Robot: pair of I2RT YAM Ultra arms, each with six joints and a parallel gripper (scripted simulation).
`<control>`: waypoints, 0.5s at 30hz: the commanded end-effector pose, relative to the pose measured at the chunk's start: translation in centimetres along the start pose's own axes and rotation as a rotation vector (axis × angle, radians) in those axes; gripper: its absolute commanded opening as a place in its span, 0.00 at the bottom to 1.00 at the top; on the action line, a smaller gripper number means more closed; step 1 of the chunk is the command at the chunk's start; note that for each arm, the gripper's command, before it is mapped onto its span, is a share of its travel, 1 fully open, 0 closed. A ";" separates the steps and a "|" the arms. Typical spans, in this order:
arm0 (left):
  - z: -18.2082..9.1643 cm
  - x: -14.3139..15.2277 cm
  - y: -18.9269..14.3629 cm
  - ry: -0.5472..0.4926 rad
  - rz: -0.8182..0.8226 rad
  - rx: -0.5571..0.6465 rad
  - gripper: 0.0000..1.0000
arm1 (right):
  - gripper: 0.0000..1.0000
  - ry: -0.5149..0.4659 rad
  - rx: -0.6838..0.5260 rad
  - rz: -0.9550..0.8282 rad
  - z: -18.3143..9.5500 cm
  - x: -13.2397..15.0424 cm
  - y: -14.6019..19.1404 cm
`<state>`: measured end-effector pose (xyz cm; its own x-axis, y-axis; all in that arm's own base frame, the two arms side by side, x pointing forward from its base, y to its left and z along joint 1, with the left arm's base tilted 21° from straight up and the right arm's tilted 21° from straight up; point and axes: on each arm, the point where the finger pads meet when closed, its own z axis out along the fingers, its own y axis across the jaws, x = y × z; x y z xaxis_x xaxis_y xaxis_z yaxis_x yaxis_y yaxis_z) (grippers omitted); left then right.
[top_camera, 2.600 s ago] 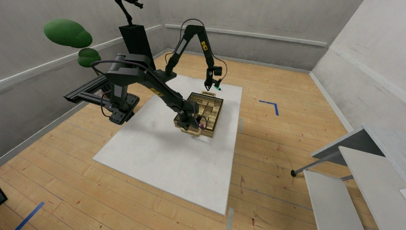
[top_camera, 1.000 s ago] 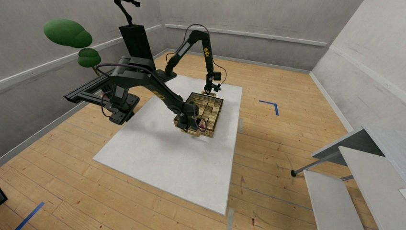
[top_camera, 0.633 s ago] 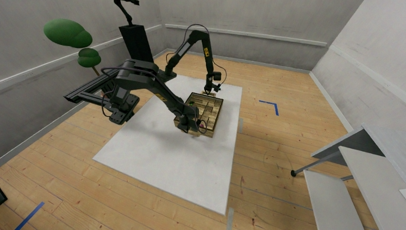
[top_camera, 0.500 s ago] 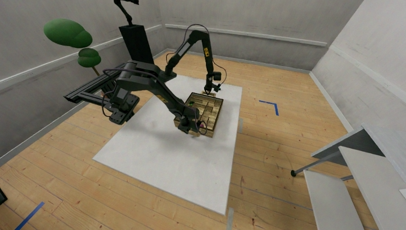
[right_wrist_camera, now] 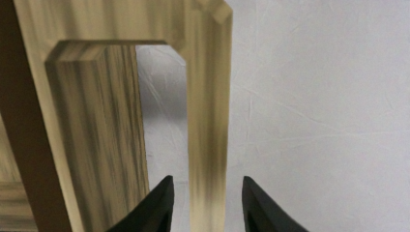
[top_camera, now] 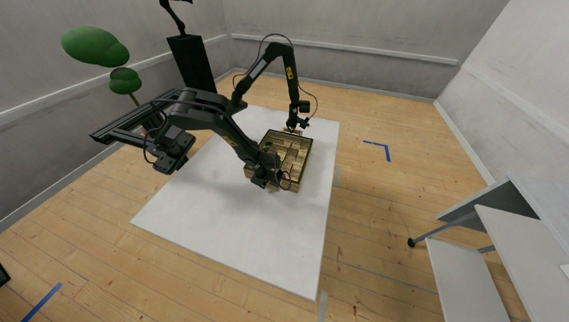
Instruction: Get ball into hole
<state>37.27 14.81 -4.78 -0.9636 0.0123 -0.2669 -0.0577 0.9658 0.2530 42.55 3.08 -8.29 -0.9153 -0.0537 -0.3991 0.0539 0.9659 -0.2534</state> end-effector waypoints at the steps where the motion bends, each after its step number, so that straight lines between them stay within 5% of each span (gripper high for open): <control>1: -1.2 -1.6 -0.2 -0.051 0.011 0.004 0.36 | 0.36 -0.092 -0.027 0.002 -1.4 -3.5 1.0; 15: -1.1 -1.1 -0.3 -0.035 0.017 0.000 0.36 | 0.36 -0.072 -0.025 0.002 -1.0 -2.8 1.0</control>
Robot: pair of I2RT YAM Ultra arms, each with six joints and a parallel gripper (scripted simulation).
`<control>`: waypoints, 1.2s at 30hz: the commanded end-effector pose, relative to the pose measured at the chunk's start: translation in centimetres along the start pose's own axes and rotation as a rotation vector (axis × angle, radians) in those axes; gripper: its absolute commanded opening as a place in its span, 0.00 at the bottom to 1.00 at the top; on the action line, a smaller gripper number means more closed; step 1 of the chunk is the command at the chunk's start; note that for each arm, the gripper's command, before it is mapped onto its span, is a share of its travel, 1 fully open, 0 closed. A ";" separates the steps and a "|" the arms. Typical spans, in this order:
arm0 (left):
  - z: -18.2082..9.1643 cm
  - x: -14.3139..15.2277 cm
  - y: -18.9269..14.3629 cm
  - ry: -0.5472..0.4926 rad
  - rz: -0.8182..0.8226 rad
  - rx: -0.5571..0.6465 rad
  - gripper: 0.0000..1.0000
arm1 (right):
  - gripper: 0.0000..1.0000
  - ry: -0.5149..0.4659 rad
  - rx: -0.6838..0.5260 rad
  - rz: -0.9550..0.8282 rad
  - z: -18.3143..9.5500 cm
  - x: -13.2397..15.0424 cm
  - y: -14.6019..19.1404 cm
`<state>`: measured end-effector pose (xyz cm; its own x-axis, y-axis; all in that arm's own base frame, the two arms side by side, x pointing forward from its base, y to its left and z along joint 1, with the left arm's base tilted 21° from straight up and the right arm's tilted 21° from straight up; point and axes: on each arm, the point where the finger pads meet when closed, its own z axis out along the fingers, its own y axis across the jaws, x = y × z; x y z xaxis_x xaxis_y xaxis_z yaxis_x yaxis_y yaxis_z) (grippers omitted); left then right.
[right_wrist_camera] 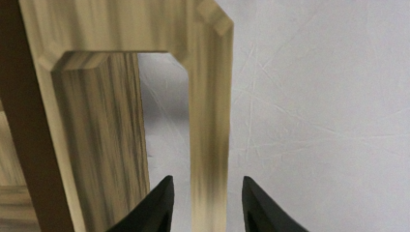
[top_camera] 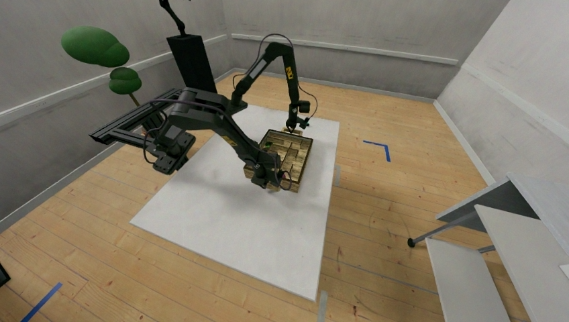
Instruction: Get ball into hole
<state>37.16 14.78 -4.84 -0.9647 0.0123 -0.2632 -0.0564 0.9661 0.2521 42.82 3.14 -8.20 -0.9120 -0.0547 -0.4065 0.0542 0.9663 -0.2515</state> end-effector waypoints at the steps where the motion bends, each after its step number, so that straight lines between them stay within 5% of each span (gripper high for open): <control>1: -1.1 -1.1 -0.3 -0.037 0.016 -0.002 0.36 | 0.36 -0.058 -0.023 -0.001 -1.0 -2.3 1.0; 14: -1.0 -0.6 -0.3 -0.022 0.017 -0.007 0.36 | 0.36 0.021 -0.011 -0.020 -0.3 1.1 0.6; 17: -1.0 -0.5 -0.3 -0.018 0.017 -0.008 0.36 | 0.36 -0.041 -0.020 0.004 -0.8 -1.3 0.8; 30: -0.9 0.0 -0.5 -0.006 0.015 0.000 0.36 | 0.36 -0.028 -0.018 0.004 -0.9 -0.5 0.7; 31: -1.1 -0.7 -0.3 -0.020 0.012 -0.005 0.00 | 0.36 -0.026 -0.018 0.003 -0.9 -0.4 0.7; 36: -1.2 -1.2 -0.2 -0.040 0.016 0.004 0.00 | 0.36 -0.046 -0.020 0.011 -1.2 -1.5 0.7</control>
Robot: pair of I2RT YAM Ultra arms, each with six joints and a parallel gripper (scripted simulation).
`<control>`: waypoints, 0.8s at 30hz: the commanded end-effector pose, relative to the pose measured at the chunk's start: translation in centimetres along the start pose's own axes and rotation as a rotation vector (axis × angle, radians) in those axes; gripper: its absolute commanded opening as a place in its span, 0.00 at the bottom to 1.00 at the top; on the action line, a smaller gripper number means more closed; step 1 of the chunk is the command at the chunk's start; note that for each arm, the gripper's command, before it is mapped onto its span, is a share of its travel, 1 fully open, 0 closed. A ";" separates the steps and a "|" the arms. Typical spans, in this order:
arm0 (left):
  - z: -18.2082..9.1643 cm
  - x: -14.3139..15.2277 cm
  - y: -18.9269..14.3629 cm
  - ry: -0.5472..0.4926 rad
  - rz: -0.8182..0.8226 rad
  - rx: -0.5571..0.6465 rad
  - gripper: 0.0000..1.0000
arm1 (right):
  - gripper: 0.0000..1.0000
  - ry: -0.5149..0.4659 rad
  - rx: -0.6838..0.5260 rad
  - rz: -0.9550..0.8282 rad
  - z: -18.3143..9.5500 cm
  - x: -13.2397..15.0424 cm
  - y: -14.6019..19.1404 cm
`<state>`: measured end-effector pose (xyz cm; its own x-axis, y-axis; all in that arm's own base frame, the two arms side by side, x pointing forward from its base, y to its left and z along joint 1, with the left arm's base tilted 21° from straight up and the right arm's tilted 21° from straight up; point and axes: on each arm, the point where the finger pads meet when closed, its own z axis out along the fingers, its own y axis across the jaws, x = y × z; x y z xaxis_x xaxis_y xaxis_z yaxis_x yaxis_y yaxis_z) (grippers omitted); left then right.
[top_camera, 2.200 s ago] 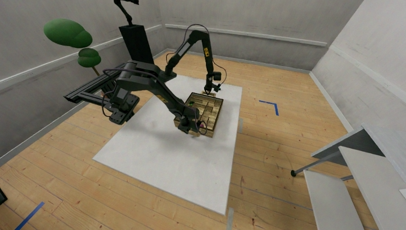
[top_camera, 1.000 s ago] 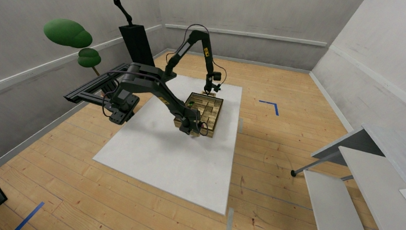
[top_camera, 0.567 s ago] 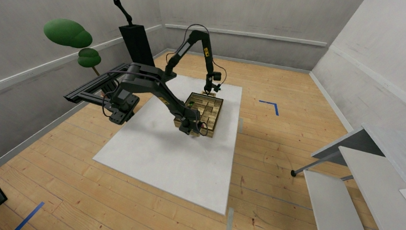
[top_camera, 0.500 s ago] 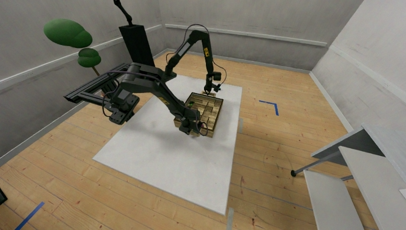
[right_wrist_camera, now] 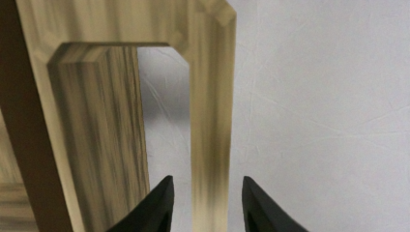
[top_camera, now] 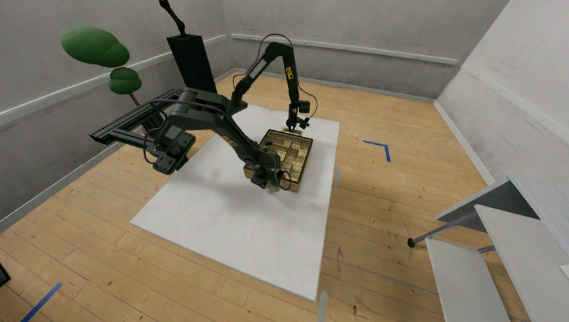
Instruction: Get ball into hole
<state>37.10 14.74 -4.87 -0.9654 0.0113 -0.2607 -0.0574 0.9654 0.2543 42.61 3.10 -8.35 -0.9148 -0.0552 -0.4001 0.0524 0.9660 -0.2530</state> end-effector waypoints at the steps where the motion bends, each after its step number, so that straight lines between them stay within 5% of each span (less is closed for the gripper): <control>1: -1.2 -1.4 -0.1 -0.044 0.015 0.006 0.00 | 0.36 -0.052 -0.021 0.013 -1.3 -1.7 0.7; 22: -1.4 -2.3 0.5 -0.067 0.008 0.000 0.00 | 0.36 -0.044 -0.018 0.013 -1.3 -1.7 0.6; 23: -1.5 -2.4 0.6 -0.070 0.006 -0.001 0.00 | 0.00 -0.043 -0.017 0.013 -1.3 -1.7 0.5; 24: -1.5 -2.4 0.6 -0.070 0.006 -0.001 0.00 | 0.00 -0.042 -0.017 0.014 -1.3 -1.7 0.5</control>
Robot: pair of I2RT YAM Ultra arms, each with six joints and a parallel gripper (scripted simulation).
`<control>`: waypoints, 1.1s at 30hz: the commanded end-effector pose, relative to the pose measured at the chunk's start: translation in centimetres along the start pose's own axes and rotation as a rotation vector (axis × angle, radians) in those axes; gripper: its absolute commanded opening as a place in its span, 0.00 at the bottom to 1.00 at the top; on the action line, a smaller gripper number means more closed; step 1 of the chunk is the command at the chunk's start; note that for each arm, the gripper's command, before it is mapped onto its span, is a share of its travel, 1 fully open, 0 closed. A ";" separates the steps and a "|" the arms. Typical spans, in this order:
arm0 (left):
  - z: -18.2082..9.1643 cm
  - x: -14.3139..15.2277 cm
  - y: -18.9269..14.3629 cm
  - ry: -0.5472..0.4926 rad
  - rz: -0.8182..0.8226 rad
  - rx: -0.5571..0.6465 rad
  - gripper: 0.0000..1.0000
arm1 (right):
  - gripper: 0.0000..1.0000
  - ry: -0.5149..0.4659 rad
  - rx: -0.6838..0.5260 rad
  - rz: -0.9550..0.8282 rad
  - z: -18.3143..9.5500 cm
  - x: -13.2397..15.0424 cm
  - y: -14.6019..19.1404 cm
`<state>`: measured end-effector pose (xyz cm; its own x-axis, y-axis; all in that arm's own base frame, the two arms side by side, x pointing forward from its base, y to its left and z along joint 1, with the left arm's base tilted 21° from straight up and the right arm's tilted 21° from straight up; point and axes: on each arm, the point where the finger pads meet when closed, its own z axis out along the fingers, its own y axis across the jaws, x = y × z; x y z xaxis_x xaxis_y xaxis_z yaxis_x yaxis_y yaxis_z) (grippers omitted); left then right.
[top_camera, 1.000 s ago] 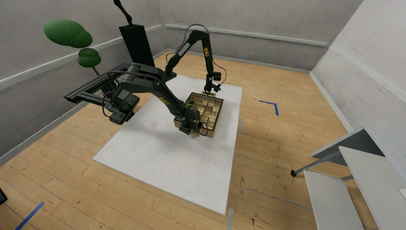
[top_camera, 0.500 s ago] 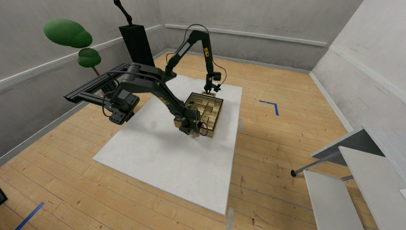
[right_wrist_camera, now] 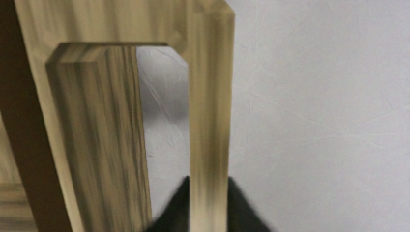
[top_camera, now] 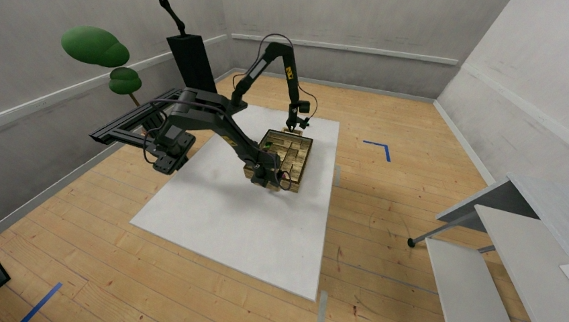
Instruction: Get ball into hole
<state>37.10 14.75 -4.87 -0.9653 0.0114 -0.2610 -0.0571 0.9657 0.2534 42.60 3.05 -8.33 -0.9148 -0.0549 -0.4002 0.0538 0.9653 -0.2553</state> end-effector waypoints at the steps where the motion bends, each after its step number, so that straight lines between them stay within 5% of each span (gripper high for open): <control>1: -1.5 -2.4 0.6 -0.070 0.006 -0.002 0.00 | 0.00 -0.045 -0.025 0.012 -1.3 -1.8 0.6; 33: -1.6 -2.1 0.1 -0.055 0.020 0.009 0.00 | 0.00 -0.037 -0.028 0.011 -1.5 -1.7 0.8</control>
<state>37.10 14.75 -4.87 -0.9652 0.0119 -0.2611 -0.0566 0.9658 0.2531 42.59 3.06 -8.33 -0.9150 -0.0545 -0.3996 0.0535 0.9656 -0.2543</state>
